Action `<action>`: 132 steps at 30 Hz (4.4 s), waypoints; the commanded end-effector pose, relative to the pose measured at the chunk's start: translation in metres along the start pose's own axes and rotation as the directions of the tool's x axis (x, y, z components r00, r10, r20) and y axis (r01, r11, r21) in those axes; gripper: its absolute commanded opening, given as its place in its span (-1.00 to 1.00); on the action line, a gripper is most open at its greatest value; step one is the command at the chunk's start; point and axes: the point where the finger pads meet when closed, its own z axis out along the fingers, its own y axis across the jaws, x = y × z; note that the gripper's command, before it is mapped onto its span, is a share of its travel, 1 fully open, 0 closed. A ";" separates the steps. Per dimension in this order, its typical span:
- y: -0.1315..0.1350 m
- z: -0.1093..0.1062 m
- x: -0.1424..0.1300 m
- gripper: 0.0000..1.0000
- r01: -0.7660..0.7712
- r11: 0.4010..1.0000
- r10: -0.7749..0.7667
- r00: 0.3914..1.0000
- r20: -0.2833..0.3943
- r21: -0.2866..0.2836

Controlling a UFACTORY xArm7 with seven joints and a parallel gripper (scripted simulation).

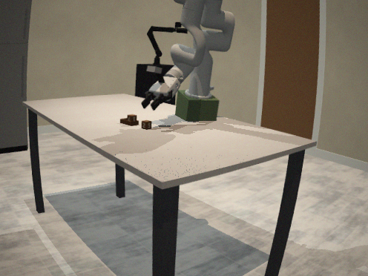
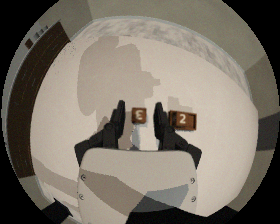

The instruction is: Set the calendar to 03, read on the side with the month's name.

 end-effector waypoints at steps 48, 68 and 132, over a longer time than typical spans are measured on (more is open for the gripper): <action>0.000 0.029 -0.040 -0.05 0.000 1.000 0.000 1.000 -0.002 0.000; 0.000 0.040 -0.057 -0.05 0.000 1.000 0.000 1.000 -0.002 0.000; 0.000 0.040 -0.057 -0.47 0.000 1.000 0.000 1.000 -0.002 0.000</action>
